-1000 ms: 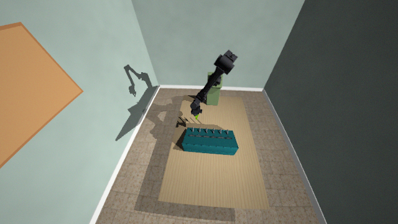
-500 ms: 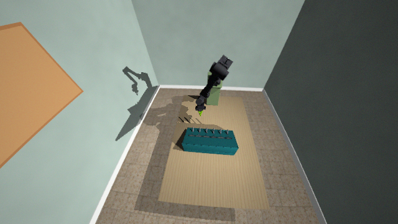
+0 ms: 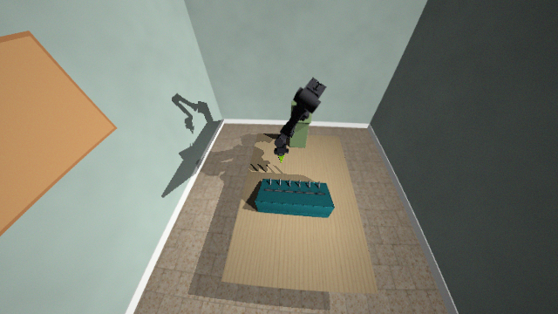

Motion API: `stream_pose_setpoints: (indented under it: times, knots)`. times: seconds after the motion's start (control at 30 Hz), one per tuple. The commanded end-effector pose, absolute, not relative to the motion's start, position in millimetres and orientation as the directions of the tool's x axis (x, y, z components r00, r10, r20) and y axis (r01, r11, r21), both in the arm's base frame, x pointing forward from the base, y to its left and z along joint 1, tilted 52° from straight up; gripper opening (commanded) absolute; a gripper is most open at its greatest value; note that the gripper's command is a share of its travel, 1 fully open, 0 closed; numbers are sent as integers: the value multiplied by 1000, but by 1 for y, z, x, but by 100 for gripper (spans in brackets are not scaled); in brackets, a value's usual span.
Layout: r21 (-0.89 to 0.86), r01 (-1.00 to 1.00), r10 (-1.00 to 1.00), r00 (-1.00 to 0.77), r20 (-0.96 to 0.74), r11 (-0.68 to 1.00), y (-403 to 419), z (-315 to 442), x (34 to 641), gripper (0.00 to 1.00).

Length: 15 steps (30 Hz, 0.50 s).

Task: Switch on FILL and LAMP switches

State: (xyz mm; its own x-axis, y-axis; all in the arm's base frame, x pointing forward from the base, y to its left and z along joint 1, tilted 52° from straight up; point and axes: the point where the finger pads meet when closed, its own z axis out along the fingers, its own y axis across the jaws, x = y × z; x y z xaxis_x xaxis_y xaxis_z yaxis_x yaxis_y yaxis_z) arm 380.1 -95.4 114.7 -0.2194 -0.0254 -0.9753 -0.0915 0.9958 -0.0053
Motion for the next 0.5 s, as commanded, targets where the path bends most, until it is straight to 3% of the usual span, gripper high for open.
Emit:
stream_pose_setpoints:
  times: [0.0,0.47]
  knots:
    - [1,-85,-17,-206,-978,996,-96,121,380,0]
    - [1,-87,-17,-206,-978,996,-95,120,381,0]
